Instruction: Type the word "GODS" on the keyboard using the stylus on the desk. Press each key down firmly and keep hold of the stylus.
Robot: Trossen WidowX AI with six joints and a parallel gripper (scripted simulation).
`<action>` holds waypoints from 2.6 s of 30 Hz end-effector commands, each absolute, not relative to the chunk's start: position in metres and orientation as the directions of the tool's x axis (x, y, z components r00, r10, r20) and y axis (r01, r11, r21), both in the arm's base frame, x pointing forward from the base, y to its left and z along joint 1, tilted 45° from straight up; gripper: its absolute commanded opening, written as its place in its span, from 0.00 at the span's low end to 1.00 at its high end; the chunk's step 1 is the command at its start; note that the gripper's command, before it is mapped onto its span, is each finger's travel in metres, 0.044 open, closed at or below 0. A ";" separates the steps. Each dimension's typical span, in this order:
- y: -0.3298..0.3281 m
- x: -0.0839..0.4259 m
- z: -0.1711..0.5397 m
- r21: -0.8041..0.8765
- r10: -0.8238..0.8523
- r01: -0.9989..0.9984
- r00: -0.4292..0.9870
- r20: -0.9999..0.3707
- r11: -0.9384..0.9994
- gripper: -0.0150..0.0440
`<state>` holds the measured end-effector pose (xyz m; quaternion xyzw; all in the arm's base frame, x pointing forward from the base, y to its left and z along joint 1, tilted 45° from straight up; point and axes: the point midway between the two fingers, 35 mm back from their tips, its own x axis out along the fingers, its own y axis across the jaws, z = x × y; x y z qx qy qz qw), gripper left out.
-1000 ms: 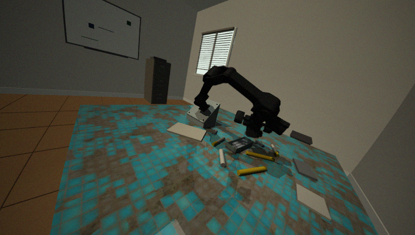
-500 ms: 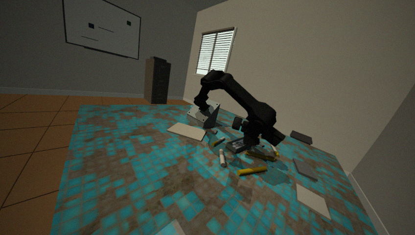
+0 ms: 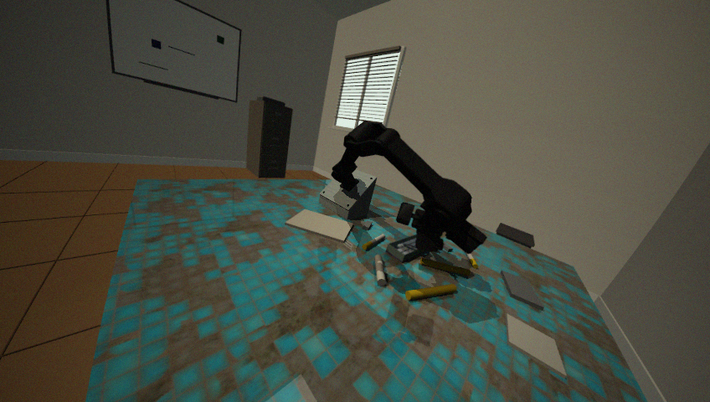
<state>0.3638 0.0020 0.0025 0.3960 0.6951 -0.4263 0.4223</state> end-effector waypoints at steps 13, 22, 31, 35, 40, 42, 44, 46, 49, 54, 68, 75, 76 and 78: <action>-0.001 0.364 0.003 -0.258 0.187 0.910 -0.329 -0.926 0.326 0.39; -0.003 0.364 0.001 -0.258 0.187 0.910 -0.329 -0.926 0.326 0.39; -0.005 0.365 -0.001 -0.258 0.187 0.910 -0.329 -0.926 0.325 0.39; -0.006 0.365 -0.002 -0.258 0.187 0.910 -0.329 -0.926 0.325 0.39; -0.007 0.365 -0.003 -0.258 0.187 0.910 -0.329 -0.926 0.325 0.39; -0.008 0.365 -0.004 -0.258 0.187 0.910 -0.329 -0.926 0.325 0.39; -0.009 0.365 -0.005 -0.258 0.186 0.910 -0.329 -0.926 0.325 0.39; -0.009 0.365 -0.005 -0.258 0.186 0.910 -0.329 -0.926 0.325 0.39; -0.010 0.365 -0.006 -0.258 0.186 0.910 -0.329 -0.926 0.325 0.39; -0.012 0.365 -0.007 -0.258 0.186 0.910 -0.329 -0.926 0.325 0.39; -0.008 0.365 -0.004 -0.258 0.187 0.910 -0.329 -0.926 0.325 0.39; 0.016 0.361 0.019 -0.258 0.188 0.909 -0.330 -0.925 0.326 0.39; 0.016 0.361 0.019 -0.258 0.188 0.909 -0.330 -0.925 0.326 0.39; 0.015 0.362 0.018 -0.252 0.184 0.908 -0.326 -0.927 0.334 0.40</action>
